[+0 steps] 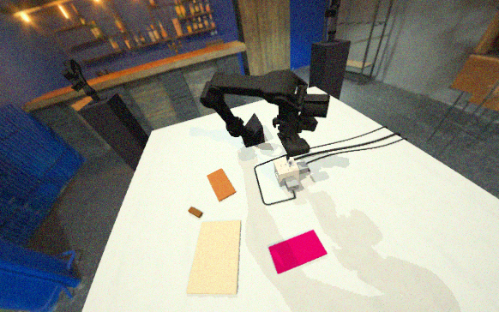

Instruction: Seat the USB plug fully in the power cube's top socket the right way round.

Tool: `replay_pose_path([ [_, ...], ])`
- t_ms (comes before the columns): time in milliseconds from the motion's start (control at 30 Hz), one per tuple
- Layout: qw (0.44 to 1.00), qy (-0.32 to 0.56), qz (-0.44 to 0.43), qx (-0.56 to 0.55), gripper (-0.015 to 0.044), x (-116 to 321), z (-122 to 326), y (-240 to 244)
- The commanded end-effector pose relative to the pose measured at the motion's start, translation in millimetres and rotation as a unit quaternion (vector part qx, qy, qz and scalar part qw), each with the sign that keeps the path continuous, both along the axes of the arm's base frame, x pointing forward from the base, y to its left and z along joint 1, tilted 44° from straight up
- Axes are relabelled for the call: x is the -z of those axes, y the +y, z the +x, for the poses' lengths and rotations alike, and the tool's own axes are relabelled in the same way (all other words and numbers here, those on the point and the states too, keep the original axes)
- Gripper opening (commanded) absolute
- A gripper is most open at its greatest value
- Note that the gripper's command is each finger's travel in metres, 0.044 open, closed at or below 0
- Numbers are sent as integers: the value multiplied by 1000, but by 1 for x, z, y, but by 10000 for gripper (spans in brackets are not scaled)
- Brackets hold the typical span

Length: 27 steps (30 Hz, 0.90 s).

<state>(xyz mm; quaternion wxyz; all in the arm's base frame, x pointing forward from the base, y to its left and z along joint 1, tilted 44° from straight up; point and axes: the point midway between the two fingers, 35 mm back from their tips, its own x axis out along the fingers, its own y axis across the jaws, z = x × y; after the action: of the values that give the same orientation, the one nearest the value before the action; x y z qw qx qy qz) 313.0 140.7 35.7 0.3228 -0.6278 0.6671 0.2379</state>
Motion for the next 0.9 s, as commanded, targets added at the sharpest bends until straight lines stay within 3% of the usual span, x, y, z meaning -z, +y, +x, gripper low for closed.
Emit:
replay_pose_path([
  [0, 1000, 2, 3, -1, 0, 1, 0, 0],
  [867, 1000, 2, 13, -3, 0, 4, 0, -1],
])
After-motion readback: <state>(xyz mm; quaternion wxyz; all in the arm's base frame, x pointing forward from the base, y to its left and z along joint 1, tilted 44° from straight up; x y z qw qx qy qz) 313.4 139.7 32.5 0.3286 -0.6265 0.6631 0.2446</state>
